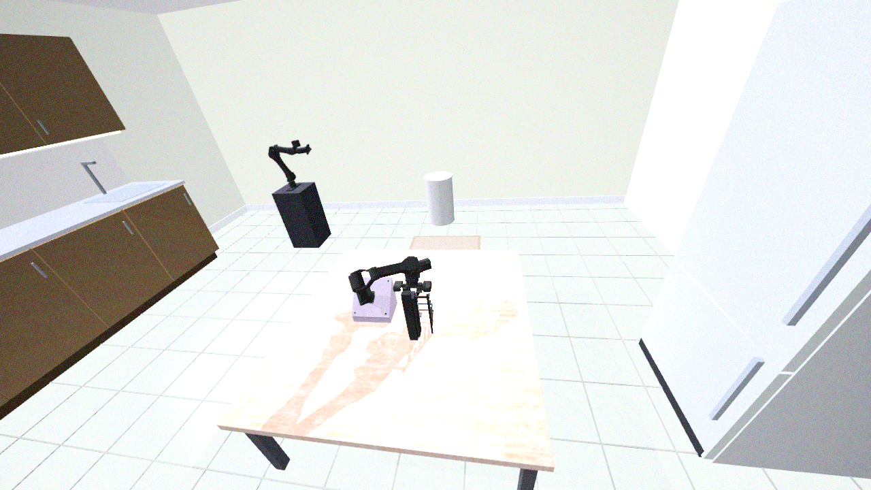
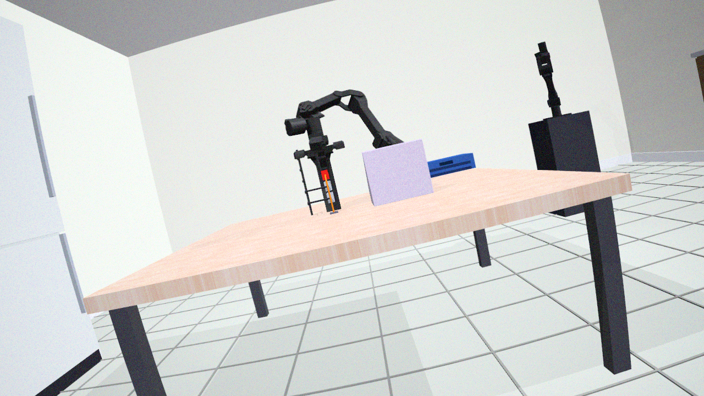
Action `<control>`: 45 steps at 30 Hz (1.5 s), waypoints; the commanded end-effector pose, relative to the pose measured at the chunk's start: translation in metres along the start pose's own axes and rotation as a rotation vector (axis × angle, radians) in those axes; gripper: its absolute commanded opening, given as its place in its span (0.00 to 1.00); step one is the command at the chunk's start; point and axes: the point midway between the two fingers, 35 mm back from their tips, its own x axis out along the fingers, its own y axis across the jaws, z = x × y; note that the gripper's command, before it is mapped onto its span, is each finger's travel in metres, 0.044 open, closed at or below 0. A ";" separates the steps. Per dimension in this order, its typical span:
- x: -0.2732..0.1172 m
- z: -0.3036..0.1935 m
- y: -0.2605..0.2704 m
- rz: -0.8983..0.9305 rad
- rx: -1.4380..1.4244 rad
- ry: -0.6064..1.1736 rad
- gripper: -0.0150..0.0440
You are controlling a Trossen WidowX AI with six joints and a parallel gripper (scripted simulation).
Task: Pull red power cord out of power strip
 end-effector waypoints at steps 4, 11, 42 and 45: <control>-0.003 0.021 -0.001 -0.005 -0.005 -0.023 0.25; -0.004 0.032 -0.001 -0.005 -0.005 -0.024 0.25; -0.012 0.045 0.000 -0.004 -0.006 -0.019 0.53; -0.012 0.044 0.000 -0.004 -0.006 -0.019 0.53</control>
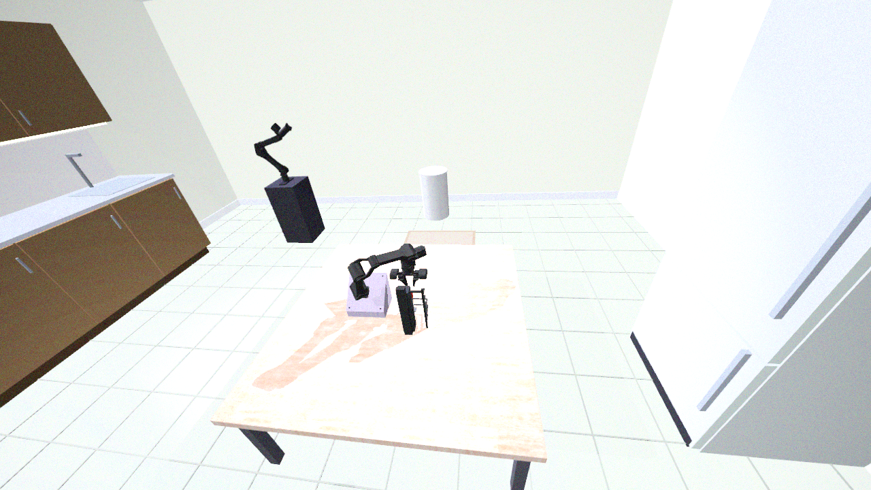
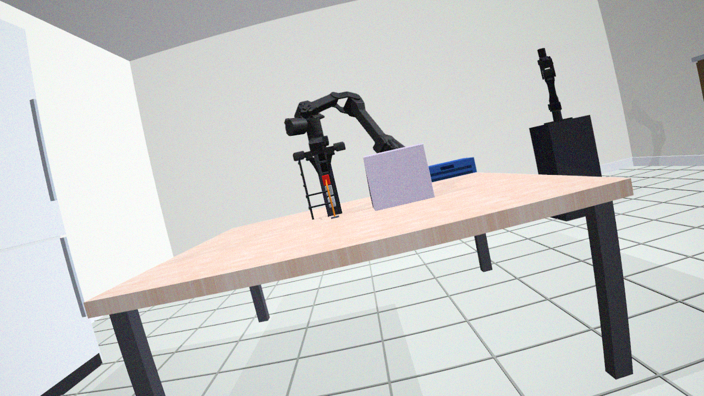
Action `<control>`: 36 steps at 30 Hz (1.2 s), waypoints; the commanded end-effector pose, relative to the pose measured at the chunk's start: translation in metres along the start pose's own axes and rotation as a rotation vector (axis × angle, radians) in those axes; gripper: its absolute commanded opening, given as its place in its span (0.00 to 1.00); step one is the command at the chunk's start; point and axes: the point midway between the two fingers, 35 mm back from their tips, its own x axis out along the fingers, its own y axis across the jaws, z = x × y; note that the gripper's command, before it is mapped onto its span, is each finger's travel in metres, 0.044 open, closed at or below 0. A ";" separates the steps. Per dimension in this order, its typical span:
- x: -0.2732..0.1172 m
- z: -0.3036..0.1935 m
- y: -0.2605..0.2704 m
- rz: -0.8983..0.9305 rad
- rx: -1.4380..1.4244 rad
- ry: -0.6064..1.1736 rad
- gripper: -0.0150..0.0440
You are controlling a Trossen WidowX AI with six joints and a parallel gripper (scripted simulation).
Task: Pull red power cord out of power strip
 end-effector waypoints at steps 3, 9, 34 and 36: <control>-0.002 -0.004 0.000 0.000 0.001 0.006 0.53; -0.002 -0.014 0.000 0.000 0.001 0.005 0.53; 0.000 -0.046 0.001 0.001 0.001 0.008 0.53; 0.002 -0.046 0.001 0.001 0.001 0.008 0.53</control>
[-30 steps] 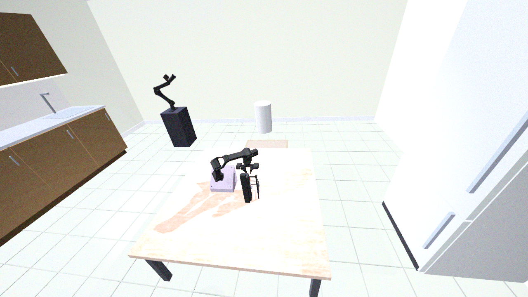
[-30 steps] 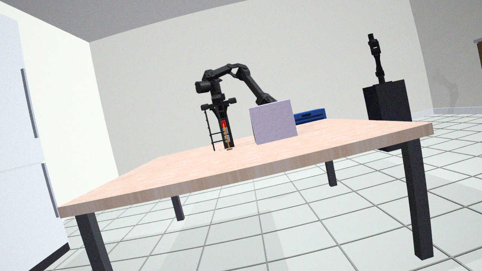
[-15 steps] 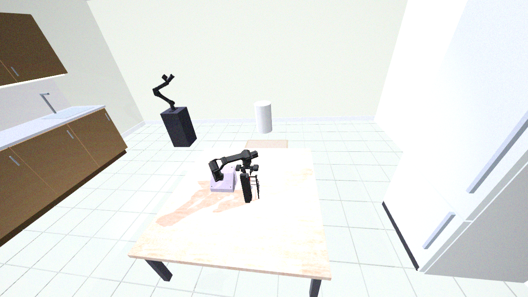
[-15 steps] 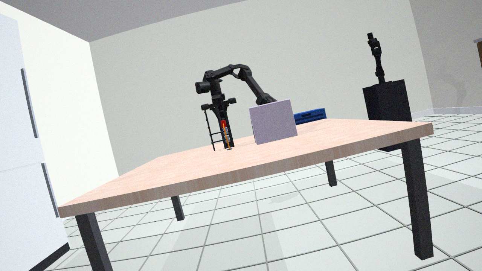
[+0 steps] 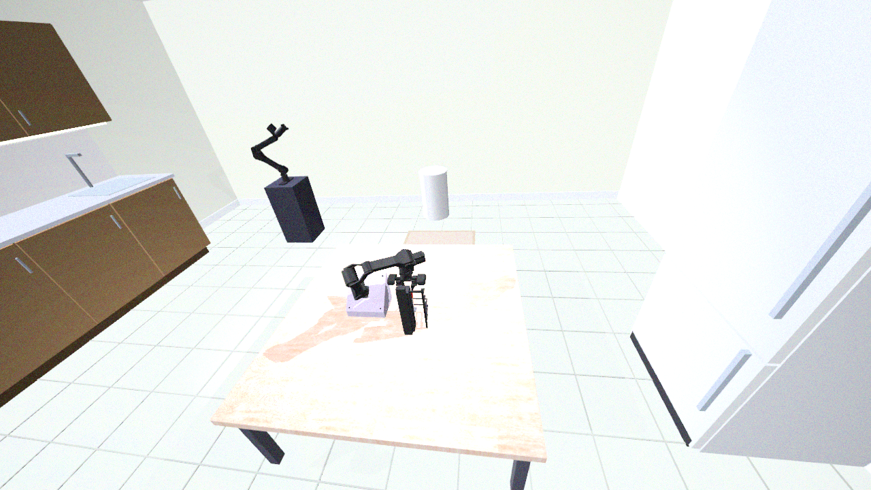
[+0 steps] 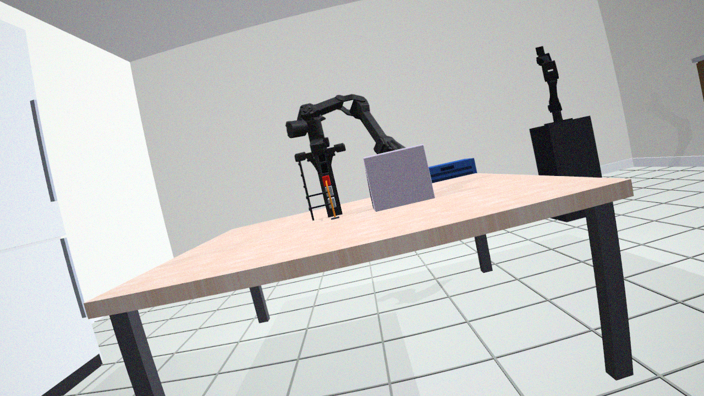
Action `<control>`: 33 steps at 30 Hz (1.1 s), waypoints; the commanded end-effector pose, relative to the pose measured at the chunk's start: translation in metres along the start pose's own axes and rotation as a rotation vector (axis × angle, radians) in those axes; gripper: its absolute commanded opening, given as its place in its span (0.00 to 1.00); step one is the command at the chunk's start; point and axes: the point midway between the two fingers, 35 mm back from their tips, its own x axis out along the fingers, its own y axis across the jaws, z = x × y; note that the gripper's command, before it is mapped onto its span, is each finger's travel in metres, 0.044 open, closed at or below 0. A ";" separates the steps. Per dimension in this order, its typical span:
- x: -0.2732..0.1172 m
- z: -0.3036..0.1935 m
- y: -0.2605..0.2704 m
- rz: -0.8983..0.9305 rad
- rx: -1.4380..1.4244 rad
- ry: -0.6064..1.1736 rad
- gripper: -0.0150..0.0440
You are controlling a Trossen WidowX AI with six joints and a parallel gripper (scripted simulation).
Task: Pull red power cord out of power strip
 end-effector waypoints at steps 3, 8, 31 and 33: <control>0.008 -0.001 0.000 0.000 -0.002 0.004 0.53; 0.012 -0.001 0.000 0.000 -0.002 0.004 0.53; 0.009 0.011 -0.002 0.000 0.000 -0.001 0.25; 0.009 0.015 -0.002 0.000 0.000 -0.002 0.25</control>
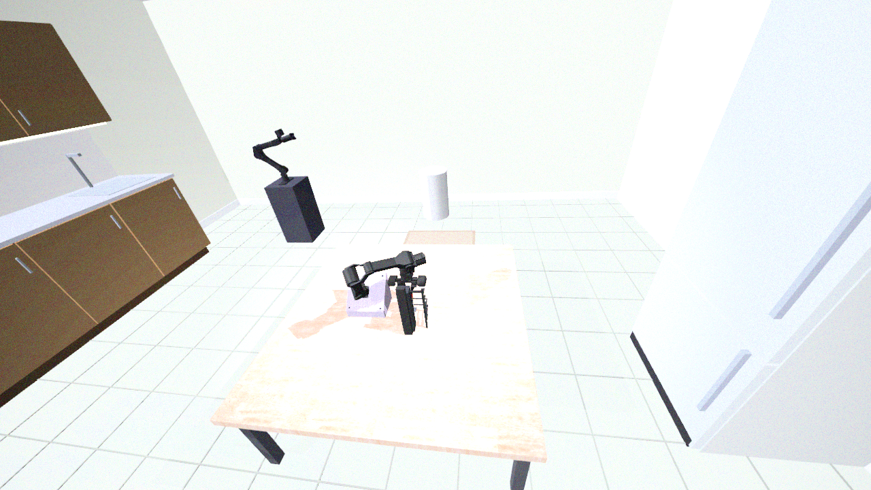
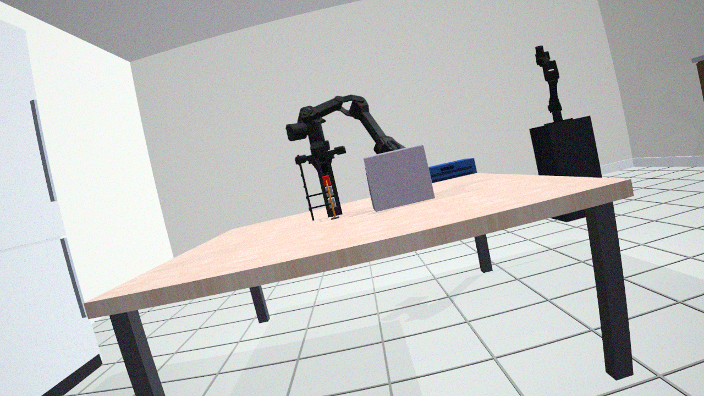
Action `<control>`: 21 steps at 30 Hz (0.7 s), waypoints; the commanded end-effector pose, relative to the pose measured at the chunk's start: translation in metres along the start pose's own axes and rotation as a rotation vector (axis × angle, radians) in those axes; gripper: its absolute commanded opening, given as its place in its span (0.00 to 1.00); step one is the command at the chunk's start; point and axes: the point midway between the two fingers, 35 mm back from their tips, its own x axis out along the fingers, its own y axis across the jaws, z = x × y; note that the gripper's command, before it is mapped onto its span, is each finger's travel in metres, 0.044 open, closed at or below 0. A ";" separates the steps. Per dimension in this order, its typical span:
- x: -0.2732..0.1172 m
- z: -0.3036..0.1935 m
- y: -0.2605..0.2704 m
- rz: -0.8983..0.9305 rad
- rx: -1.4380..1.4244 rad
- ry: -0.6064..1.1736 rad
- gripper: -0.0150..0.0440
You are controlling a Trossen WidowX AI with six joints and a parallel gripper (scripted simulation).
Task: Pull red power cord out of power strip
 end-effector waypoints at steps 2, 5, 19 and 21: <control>-0.002 0.017 -0.001 -0.003 -0.006 -0.022 0.25; -0.002 0.022 -0.001 -0.003 -0.006 -0.023 0.25; -0.006 0.045 -0.001 -0.003 -0.007 -0.024 0.25; -0.006 0.048 0.000 -0.003 -0.007 -0.024 0.25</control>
